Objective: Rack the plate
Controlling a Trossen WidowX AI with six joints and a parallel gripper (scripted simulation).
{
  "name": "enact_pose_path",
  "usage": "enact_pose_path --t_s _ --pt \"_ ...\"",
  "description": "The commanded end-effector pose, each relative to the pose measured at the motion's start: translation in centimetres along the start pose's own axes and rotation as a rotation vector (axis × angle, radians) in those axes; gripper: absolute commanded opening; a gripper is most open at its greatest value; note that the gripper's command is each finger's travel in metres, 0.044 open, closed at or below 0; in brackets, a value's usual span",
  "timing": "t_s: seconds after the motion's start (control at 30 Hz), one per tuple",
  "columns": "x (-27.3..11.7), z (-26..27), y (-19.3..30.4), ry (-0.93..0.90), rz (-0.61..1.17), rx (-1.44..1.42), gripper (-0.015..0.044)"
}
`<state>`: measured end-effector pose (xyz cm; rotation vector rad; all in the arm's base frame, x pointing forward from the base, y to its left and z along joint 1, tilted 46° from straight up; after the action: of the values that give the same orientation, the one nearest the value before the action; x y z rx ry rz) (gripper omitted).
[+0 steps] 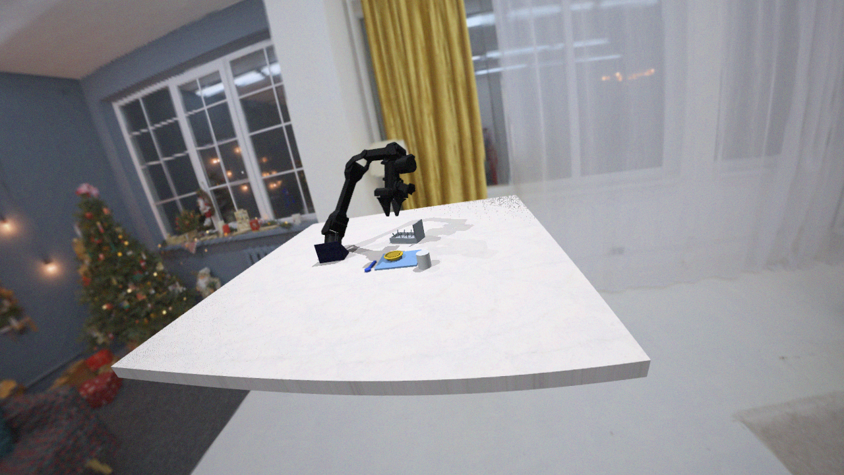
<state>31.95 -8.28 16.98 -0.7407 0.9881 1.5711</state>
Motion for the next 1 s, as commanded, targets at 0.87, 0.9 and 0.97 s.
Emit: enact_pose_path --t_s 0.87,0.9,0.97 --pt "1.8 -14.4 0.7 -0.356 -0.249 -0.169 0.04" --pt "3.3 -13.8 0.1 -0.343 -0.223 -0.173 0.04" --pt "6.2 -12.4 -0.7 -0.316 -0.172 -0.181 0.04"
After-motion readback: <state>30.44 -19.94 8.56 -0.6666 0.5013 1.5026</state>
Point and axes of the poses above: the point midway between the two fingers, 35 mm back from their tips, its own x axis out along the fingers, its own z axis across the jaws, y = z × x, the point moved 9 cm from there along -x, back along the fingers, and after that the axes turned 1 degree about -x, right-handed, at the moved point
